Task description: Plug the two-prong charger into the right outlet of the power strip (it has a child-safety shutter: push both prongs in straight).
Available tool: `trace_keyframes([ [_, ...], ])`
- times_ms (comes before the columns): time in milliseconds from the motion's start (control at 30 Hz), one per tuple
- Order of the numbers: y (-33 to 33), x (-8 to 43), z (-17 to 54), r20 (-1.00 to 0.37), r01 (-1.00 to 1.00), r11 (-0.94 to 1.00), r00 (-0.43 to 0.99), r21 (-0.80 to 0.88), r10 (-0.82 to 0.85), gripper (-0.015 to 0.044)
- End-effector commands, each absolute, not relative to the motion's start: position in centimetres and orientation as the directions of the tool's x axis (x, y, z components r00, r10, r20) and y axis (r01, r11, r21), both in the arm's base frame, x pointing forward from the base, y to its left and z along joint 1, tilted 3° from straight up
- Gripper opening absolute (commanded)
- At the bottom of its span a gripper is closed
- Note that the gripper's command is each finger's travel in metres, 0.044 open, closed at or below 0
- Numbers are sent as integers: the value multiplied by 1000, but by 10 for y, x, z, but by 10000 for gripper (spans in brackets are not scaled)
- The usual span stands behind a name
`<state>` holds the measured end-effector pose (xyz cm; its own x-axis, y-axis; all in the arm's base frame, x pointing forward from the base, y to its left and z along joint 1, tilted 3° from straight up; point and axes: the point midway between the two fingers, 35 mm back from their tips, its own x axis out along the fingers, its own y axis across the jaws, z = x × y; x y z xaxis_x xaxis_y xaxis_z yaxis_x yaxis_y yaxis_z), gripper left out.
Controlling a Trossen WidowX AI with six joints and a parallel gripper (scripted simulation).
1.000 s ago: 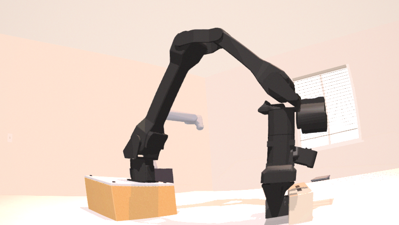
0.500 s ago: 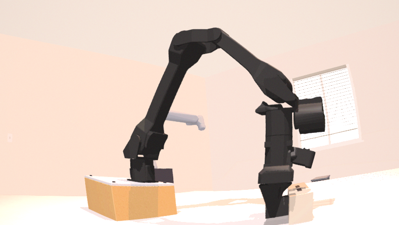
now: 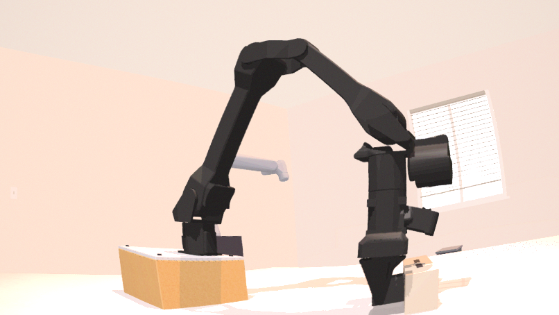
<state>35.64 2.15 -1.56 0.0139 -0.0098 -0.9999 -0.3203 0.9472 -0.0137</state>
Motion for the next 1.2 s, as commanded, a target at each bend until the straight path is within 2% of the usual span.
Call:
trace_keyframes([
  [0,22,356,-14,-1000,-326,945,20,-11,-5,440],
  [1167,9,324,-18,-1000,-326,945,20,-11,-5,440],
])
